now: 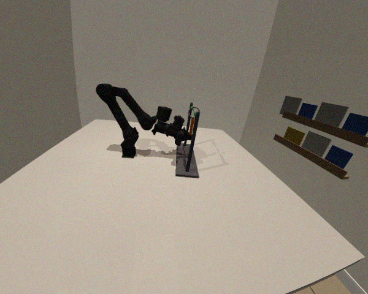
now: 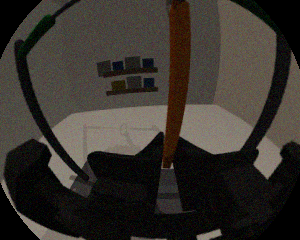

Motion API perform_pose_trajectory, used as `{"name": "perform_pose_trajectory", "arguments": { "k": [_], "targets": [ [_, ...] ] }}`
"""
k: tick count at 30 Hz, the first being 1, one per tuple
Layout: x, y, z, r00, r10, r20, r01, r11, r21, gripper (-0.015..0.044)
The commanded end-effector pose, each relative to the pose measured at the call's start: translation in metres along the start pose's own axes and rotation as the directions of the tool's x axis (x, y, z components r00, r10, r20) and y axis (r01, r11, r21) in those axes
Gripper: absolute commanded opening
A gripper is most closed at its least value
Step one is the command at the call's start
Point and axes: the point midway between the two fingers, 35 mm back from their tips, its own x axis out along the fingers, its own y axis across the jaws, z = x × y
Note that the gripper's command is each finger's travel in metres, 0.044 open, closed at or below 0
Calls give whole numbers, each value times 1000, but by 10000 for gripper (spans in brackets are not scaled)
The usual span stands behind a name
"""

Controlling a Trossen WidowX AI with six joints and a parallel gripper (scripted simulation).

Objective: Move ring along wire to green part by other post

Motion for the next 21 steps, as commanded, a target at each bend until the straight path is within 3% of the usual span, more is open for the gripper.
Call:
{"name": "perform_pose_trajectory", "arguments": {
  "k": [1,21],
  "targets": [
    [0,5,0,1000,-12,0,12,1000,18,-150],
    [1,29,2,1000,-26,-2,26,999,46,-150]
  ]
}}
